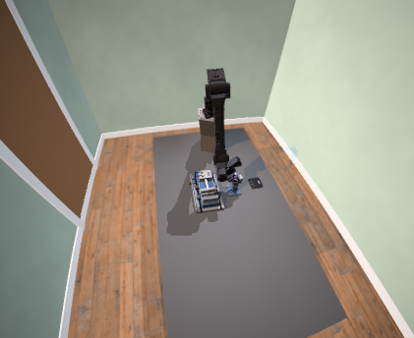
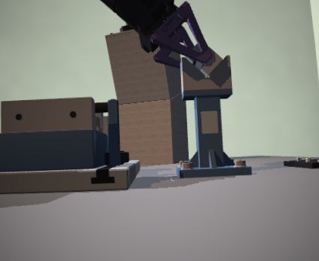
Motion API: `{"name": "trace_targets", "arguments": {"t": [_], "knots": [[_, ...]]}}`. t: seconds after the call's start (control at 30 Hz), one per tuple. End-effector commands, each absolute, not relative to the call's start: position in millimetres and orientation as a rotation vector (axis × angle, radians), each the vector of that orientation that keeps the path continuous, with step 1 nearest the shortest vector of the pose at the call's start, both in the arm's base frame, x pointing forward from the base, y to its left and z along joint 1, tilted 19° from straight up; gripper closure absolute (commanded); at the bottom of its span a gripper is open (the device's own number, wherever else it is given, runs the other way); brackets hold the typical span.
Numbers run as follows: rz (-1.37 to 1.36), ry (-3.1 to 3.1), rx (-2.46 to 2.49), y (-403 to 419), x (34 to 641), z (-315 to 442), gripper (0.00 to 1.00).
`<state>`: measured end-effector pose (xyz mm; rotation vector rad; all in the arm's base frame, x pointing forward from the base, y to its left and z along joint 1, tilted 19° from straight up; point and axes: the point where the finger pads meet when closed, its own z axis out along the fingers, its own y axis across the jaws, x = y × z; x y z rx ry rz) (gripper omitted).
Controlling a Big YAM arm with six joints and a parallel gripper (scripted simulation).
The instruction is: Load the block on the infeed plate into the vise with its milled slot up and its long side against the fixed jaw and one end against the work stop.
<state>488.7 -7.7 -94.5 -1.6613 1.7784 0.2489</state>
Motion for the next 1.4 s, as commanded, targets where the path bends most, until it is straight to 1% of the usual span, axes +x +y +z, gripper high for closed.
{"name": "trace_targets", "arguments": {"t": [0.0, 1.37], "knots": [[0.242, 1.777, -1.657, -13.8, 492.4, -93.3, 1.0], [0.24, 1.772, -1.658, -6.0, 487.7, -72.5, 1.0]]}}
